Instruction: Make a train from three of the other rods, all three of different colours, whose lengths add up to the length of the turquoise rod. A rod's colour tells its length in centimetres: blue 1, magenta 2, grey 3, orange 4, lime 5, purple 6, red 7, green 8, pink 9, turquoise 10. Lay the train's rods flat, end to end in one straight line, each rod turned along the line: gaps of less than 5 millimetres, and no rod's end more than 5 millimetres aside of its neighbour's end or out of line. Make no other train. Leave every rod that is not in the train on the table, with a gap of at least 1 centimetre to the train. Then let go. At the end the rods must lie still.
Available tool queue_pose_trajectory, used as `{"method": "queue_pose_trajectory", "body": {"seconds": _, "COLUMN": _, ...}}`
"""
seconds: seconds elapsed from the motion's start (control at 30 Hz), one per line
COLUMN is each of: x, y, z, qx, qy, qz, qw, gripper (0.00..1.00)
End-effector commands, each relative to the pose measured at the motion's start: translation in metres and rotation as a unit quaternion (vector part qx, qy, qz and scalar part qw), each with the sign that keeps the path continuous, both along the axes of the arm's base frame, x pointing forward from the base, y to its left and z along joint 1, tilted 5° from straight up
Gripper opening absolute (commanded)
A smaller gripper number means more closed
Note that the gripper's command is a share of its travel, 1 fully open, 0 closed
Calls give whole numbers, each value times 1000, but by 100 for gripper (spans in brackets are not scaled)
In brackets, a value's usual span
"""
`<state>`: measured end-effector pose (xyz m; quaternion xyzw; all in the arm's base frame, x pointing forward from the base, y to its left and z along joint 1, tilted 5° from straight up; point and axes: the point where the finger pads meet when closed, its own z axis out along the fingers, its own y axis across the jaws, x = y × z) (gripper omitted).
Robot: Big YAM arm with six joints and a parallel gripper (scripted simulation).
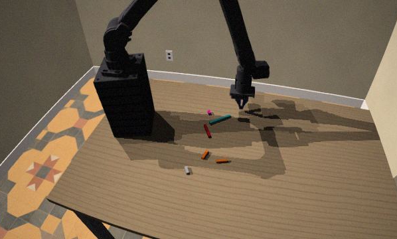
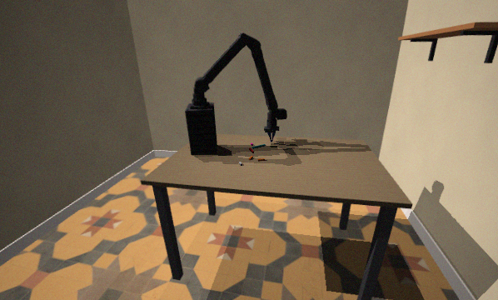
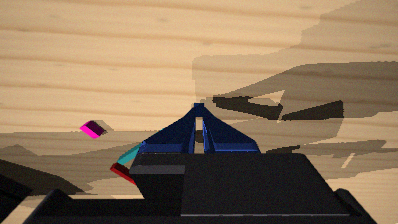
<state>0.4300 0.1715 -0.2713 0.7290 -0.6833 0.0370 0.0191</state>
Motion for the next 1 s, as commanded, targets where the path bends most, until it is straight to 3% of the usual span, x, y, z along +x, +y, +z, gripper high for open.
{"method": "queue_pose_trajectory", "body": {"seconds": 0.0, "x": 9, "y": -1, "z": -6, "qx": 4, "qy": -8, "qz": 0, "qw": 1000, "gripper": 4}}
{"method": "queue_pose_trajectory", "body": {"seconds": 0.97, "x": 7, "y": -1, "z": -6, "qx": 3, "qy": -7, "qz": 2, "qw": 1000, "gripper": 4}}
